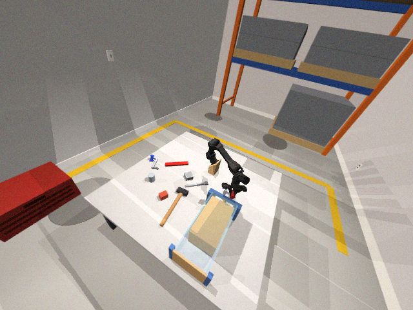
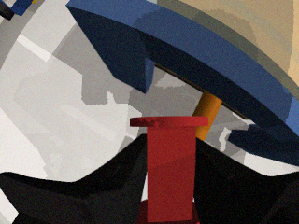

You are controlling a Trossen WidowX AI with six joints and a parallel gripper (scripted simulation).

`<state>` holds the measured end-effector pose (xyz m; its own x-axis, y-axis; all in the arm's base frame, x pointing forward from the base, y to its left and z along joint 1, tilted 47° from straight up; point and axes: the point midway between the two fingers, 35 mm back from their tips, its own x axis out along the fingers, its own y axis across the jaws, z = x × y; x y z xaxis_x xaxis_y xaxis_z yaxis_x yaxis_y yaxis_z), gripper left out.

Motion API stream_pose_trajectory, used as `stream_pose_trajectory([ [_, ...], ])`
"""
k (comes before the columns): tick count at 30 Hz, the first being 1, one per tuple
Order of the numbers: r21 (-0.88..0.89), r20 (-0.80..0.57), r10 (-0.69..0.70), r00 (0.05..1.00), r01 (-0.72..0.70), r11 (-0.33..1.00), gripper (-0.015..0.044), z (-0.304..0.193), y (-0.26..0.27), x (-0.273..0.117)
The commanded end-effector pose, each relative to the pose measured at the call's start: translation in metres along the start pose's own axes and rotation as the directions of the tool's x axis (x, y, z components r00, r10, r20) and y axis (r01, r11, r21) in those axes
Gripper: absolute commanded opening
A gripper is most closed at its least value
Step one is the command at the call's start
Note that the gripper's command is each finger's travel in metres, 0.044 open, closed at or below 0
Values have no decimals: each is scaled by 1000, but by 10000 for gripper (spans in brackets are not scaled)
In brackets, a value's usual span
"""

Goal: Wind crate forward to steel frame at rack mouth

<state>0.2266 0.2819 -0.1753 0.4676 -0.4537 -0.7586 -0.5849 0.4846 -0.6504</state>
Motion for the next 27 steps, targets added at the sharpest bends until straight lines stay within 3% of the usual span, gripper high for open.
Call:
stream_pose_trajectory([
  [1,1,9,57,998,-57,998,0,1,28,-2],
  [27,1,9,60,998,-60,998,0,-9,65,-10],
])
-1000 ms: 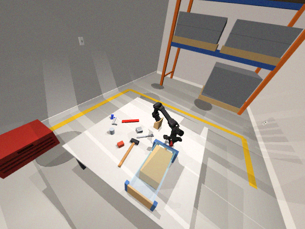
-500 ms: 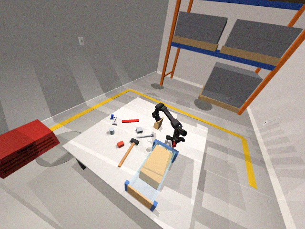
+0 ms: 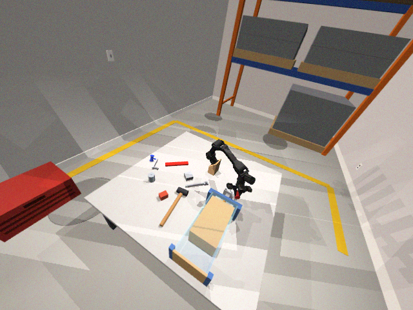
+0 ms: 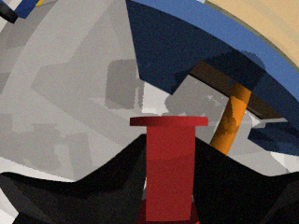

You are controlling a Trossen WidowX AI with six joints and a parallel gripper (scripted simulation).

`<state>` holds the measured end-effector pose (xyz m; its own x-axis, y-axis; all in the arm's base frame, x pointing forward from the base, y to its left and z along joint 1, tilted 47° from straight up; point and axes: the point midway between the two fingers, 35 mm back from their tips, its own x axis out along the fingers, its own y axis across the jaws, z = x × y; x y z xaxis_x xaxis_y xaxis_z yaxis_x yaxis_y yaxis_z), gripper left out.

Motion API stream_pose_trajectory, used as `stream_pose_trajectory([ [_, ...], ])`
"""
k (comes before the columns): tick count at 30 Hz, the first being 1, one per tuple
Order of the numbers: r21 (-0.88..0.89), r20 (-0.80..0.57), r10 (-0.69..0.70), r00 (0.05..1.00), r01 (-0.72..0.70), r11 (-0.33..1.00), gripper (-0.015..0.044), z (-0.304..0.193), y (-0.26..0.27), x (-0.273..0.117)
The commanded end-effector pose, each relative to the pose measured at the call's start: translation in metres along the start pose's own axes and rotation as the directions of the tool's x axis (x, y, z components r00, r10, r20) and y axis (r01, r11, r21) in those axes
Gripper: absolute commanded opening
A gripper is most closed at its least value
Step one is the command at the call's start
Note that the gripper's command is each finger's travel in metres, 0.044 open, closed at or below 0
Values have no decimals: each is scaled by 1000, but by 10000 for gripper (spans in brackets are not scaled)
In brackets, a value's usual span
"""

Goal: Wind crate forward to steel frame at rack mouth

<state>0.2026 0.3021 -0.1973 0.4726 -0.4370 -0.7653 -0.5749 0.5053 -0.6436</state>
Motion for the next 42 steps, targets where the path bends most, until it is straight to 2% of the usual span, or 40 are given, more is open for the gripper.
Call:
stream_pose_trajectory([
  [1,-20,-8,50,999,-50,999,0,-10,27,-6],
  [42,-21,-9,54,998,-54,998,0,-42,64,-24],
])
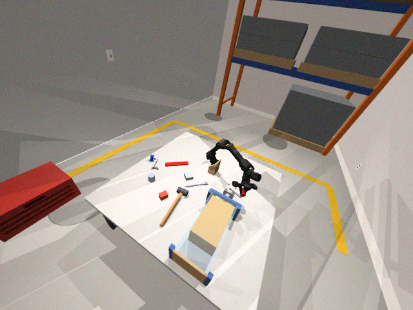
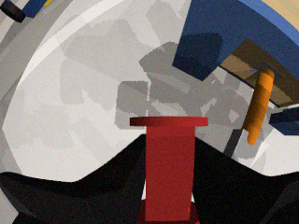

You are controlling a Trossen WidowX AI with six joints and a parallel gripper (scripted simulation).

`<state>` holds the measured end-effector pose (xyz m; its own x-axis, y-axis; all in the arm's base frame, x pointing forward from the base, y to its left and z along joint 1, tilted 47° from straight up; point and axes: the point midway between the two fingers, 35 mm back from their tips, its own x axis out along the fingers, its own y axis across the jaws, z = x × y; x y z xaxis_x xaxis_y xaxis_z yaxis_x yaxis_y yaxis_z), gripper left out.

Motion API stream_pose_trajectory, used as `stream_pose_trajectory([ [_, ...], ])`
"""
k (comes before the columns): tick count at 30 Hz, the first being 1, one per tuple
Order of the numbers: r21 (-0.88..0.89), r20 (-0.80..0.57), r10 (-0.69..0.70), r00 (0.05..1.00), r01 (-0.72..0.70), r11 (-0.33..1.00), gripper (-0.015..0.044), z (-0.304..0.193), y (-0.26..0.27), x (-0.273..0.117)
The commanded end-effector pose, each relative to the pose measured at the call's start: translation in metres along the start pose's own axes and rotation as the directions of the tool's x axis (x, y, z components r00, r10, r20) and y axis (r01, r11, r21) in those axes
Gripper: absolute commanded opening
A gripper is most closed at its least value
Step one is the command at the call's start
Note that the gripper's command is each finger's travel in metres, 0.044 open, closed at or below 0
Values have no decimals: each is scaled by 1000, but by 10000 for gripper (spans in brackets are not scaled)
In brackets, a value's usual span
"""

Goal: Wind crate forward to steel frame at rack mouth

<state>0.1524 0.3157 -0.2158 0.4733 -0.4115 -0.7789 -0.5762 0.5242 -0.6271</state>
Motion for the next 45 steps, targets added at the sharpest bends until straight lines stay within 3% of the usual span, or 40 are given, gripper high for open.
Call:
stream_pose_trajectory([
  [1,-34,-29,33,999,-34,999,0,-20,18,-9],
  [45,-36,-33,35,999,-37,999,0,-77,31,-37],
])
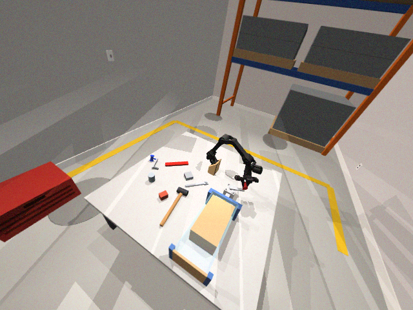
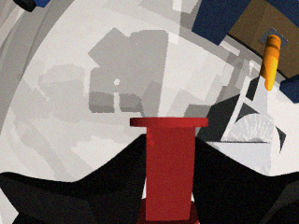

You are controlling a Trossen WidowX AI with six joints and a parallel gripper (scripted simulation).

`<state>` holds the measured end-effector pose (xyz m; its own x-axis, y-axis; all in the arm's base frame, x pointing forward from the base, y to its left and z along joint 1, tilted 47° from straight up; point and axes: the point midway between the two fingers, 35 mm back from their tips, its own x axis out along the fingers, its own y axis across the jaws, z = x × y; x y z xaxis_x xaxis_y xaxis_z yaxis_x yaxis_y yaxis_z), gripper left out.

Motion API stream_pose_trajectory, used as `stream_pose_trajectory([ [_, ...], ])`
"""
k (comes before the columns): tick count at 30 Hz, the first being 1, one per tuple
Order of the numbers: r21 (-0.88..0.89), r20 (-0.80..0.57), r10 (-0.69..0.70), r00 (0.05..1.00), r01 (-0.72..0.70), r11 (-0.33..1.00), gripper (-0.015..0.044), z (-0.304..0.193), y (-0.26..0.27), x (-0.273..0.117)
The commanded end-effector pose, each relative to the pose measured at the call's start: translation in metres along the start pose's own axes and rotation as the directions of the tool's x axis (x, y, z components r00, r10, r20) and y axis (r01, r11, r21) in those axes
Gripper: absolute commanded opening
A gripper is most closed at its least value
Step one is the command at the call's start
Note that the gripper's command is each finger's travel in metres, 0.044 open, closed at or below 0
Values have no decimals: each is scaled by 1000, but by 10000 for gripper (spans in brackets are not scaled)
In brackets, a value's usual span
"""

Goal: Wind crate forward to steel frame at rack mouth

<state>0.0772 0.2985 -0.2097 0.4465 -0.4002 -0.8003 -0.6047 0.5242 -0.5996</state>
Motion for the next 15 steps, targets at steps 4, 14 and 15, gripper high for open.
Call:
stream_pose_trajectory([
  [4,-18,-23,1,1000,-2,1000,0,-20,0,-6],
  [14,-19,-24,1,1000,-2,1000,0,-33,-3,-13],
  [15,-19,-24,1,1000,-2,1000,0,-34,-4,-13],
])
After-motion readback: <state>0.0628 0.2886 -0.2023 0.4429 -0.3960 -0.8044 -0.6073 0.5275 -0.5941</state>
